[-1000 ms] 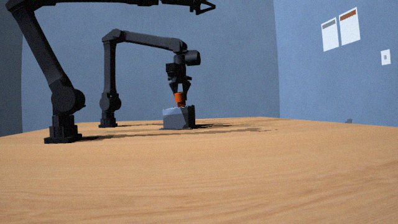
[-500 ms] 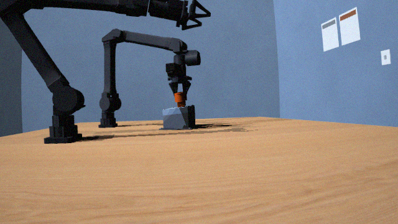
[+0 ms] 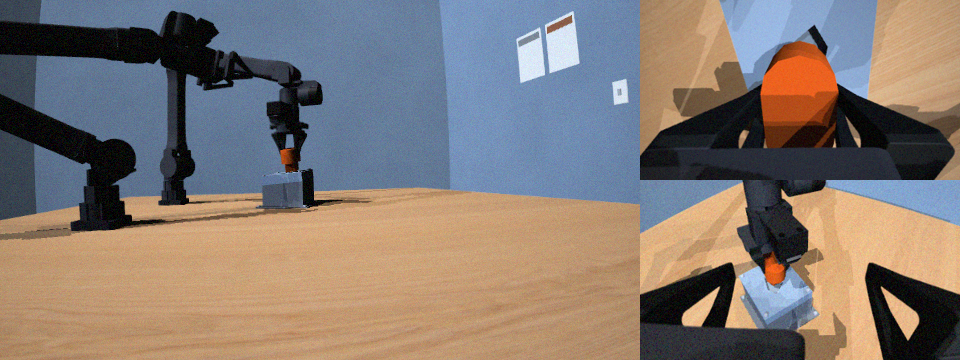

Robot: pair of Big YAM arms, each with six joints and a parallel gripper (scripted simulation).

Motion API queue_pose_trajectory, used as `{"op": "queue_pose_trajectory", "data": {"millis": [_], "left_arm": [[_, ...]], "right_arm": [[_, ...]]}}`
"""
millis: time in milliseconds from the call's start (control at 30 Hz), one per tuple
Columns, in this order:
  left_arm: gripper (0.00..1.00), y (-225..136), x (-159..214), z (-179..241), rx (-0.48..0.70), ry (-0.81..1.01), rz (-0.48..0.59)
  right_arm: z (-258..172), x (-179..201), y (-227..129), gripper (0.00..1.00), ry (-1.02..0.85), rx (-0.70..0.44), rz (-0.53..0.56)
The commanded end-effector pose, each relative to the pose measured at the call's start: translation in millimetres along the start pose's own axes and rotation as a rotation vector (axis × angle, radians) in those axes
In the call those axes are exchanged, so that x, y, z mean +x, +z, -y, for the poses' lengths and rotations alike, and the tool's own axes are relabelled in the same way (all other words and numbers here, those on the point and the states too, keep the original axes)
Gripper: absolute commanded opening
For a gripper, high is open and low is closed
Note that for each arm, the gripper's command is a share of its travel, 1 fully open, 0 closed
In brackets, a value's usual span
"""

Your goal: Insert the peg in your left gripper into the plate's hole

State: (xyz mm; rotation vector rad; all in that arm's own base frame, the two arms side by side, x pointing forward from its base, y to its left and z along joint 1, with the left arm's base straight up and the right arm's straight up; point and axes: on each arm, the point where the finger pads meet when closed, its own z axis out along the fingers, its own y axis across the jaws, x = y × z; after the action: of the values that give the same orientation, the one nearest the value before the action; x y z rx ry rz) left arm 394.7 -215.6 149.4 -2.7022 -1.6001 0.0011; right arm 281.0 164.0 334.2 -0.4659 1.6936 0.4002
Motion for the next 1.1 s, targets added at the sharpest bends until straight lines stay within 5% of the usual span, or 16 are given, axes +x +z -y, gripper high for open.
{"op": "queue_pose_trajectory", "data": {"millis": [0,500,633,767,1067], "left_arm": [[0.46,-12,0,-8,-0.034,0.000,0.002],[0.46,-13,0,-9,-0.037,0.000,0.002],[0.01,-13,0,-9,-0.037,0.000,0.002],[0.40,-39,0,-15,-0.074,0.000,0.002],[0.40,-60,0,-13,-0.074,0.000,0.002]], "right_arm": [[-21,12,-17,1.00,-0.011,-0.051,0.000],[-33,14,-28,1.00,-0.017,-0.096,0.021],[-33,14,-28,1.00,-0.017,-0.096,0.021],[-33,14,-28,1.00,-0.017,-0.096,0.021],[-33,14,-28,1.00,-0.017,-0.096,0.021]]}}
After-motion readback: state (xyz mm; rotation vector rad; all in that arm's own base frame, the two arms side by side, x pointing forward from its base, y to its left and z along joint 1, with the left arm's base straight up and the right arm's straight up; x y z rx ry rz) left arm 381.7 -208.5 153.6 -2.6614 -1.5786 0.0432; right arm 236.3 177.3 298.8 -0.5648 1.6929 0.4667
